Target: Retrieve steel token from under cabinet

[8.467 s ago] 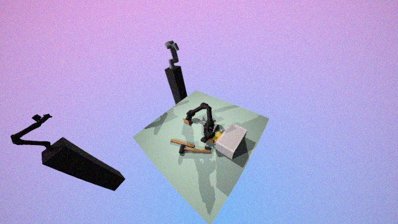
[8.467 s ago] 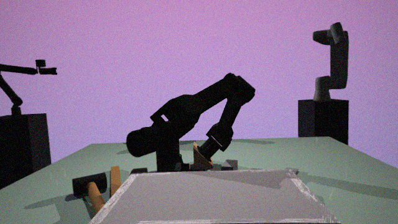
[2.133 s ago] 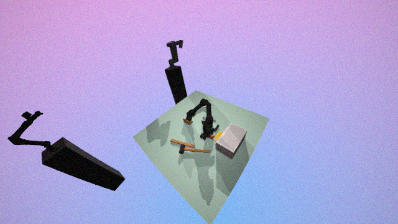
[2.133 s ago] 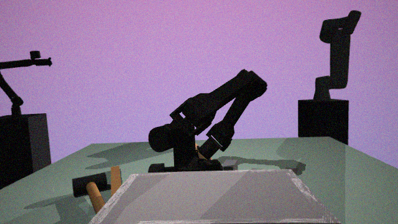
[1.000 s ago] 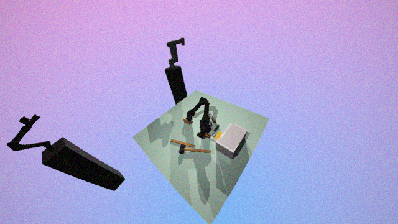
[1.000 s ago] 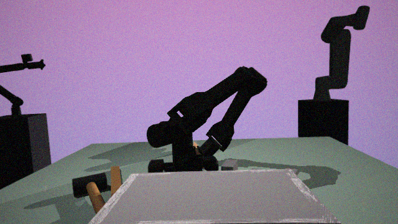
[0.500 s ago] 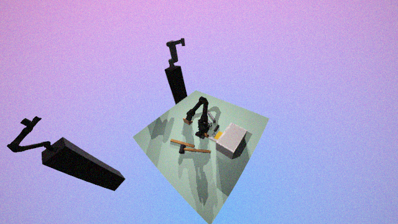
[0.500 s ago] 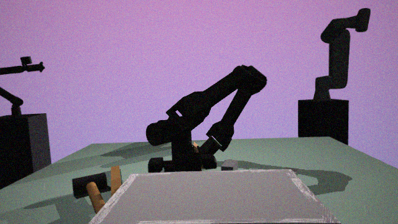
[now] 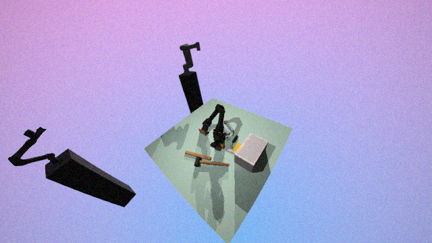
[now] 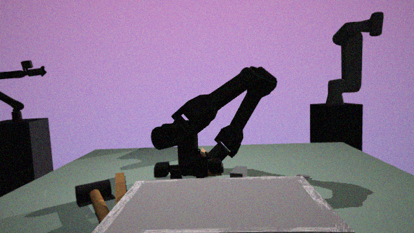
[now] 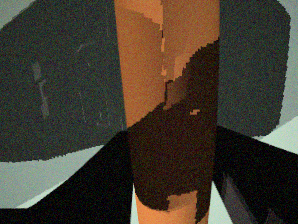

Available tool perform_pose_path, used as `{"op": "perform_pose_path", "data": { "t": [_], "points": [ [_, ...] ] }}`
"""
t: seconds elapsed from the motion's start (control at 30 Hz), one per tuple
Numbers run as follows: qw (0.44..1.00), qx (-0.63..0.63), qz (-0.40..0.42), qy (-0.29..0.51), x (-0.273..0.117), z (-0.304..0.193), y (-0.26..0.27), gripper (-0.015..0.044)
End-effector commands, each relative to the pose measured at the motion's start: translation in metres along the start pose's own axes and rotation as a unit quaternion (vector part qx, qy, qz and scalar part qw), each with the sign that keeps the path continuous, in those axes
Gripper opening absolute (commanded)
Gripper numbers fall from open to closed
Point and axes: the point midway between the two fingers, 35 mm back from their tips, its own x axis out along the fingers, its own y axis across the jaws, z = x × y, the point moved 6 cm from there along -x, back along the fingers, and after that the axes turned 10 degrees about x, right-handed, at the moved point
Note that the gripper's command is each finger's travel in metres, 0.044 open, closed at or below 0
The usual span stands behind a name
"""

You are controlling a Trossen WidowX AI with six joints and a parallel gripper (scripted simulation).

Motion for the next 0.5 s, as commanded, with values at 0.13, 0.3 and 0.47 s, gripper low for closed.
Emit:
{"op": "perform_pose_path", "data": {
  "t": [0.13, 0.3, 0.47],
  "points": [
    [1.0, -0.003, 0.0, 0.001, 0.001, -0.012, -0.002, 0.0],
    [1.0, -0.002, 0.0, 0.002, 0.001, -0.019, -0.004, 0.0],
    [1.0, -0.002, 0.0, 0.002, 0.001, -0.027, -0.006, 0.0]
  ]
}}
